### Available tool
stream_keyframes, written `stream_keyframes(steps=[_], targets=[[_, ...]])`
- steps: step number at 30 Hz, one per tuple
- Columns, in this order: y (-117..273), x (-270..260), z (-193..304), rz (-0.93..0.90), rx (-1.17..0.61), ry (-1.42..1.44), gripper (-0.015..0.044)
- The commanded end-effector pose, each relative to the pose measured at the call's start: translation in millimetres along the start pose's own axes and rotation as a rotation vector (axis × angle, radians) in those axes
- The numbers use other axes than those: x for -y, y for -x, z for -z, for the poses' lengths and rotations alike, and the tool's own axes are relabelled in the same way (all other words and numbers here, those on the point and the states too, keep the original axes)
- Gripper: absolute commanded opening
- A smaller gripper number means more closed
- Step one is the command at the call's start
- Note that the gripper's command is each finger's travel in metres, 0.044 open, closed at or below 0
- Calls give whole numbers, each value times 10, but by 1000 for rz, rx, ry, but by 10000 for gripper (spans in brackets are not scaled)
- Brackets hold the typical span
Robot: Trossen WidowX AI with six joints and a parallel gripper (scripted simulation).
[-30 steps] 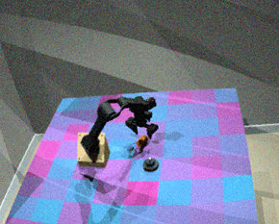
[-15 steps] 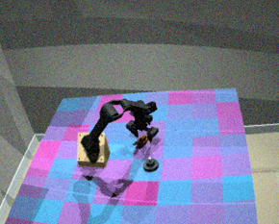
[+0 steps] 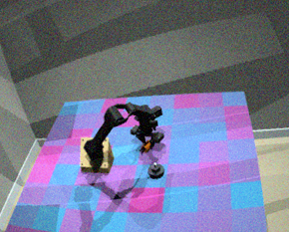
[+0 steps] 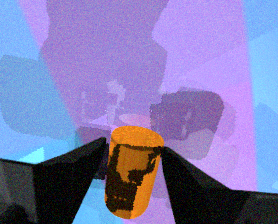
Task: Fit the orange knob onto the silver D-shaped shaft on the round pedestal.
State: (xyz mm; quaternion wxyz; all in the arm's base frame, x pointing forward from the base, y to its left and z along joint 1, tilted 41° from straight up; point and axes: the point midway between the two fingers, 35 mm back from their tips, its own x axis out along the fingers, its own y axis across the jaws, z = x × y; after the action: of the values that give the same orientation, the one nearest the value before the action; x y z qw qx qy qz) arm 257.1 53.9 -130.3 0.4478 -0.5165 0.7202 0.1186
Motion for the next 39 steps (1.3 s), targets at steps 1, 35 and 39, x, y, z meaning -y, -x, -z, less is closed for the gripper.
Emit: stream_keyframes(steps=[1,35,39], targets=[[-7,5,1,5,-2,3,240],[113,2,178,1,330,4,179],[127,2,214,1,391,4,179]])
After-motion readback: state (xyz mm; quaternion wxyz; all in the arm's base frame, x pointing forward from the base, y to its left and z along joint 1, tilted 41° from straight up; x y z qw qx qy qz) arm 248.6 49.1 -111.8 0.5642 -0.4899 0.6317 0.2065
